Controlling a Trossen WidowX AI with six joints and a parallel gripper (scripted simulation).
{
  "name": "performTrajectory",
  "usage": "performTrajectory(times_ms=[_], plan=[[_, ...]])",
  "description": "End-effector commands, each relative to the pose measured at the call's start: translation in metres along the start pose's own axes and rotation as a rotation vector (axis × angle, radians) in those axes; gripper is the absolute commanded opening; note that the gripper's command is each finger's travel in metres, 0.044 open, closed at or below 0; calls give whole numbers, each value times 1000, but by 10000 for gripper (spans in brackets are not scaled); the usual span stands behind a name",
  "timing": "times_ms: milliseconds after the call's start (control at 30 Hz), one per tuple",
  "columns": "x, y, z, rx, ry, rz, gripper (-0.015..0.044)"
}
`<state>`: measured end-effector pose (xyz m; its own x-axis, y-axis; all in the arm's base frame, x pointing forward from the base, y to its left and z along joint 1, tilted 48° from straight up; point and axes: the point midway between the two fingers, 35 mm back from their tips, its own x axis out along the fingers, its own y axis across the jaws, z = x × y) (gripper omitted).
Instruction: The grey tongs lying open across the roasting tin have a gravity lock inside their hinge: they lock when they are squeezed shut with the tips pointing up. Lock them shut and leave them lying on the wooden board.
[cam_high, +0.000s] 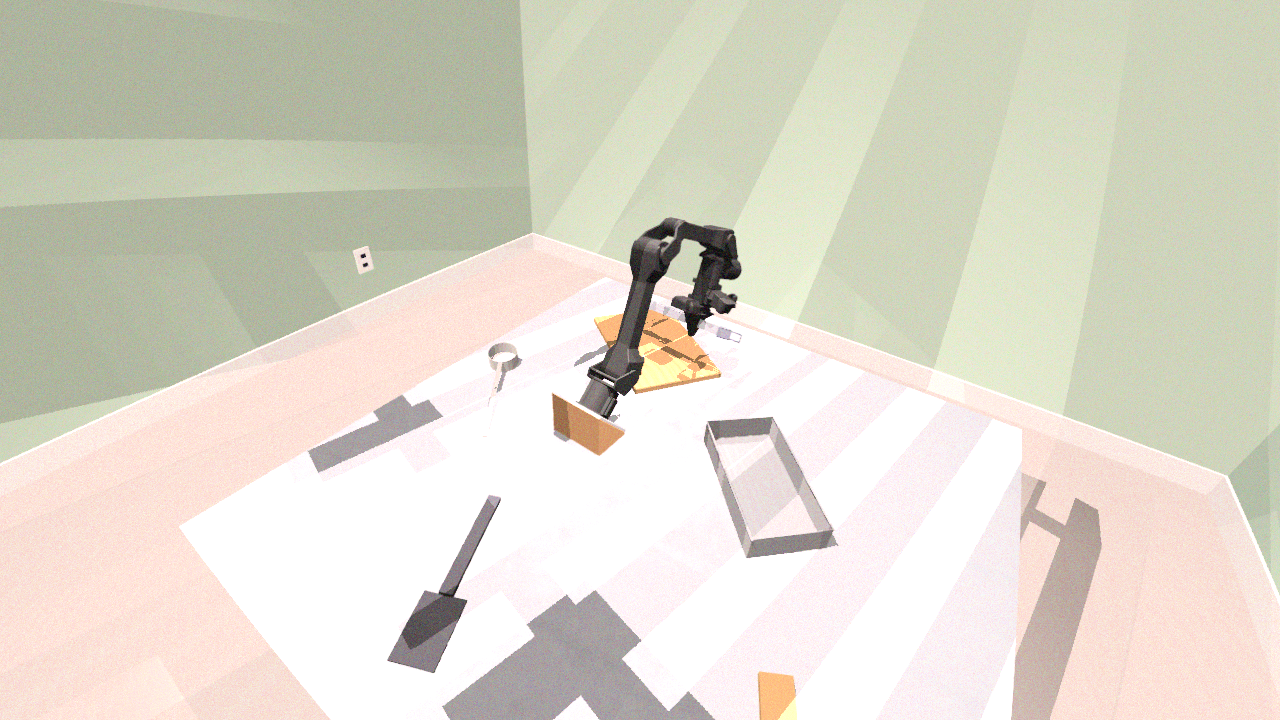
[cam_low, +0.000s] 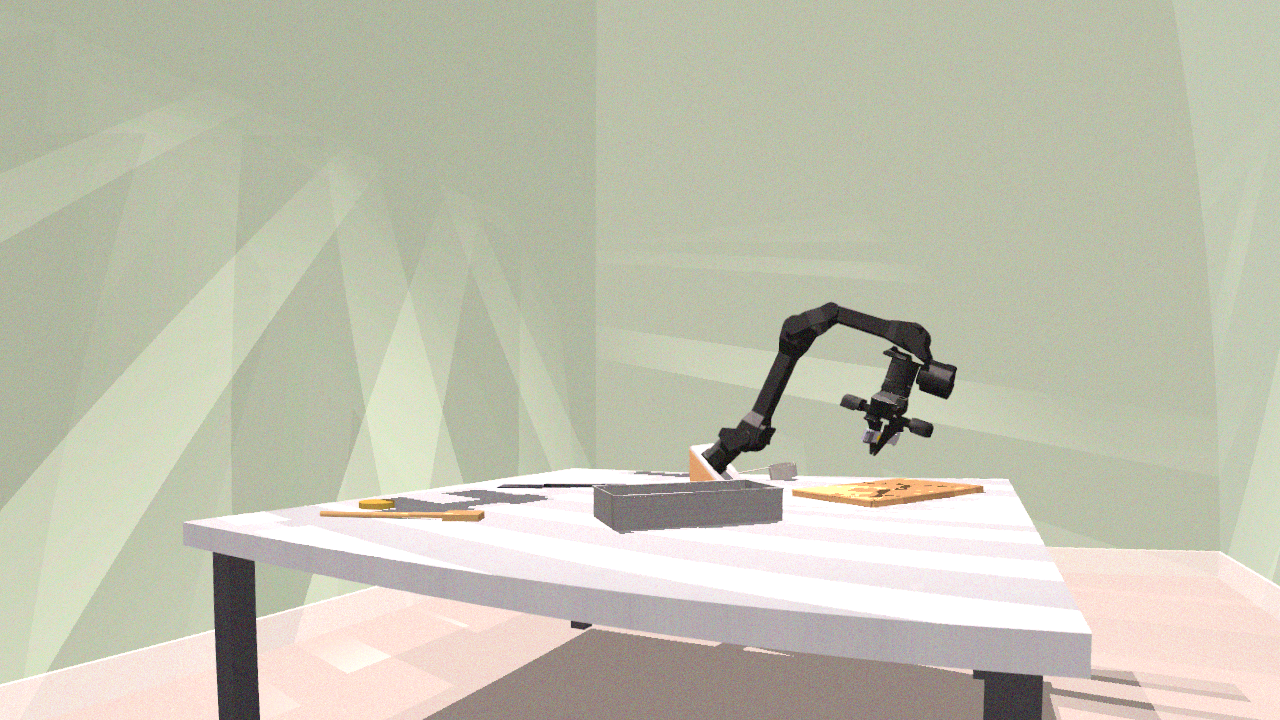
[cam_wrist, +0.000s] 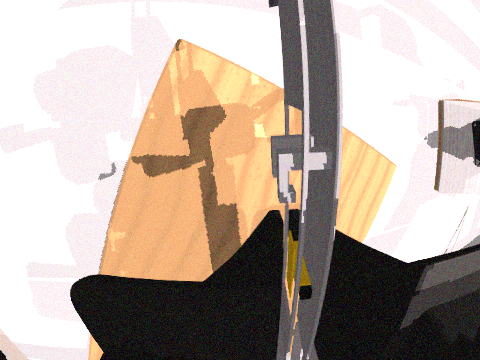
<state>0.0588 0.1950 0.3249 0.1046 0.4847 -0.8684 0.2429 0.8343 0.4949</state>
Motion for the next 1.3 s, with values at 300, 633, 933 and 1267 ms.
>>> performTrajectory(times_ms=[300, 633, 933, 1267], plan=[[-10, -4, -26, 40, -15, 38, -150], [-16, -7, -44, 73, -14, 74, -150], [-23, -10, -59, 107, -1, 114, -150], [-32, -14, -75, 149, 28, 164, -150]])
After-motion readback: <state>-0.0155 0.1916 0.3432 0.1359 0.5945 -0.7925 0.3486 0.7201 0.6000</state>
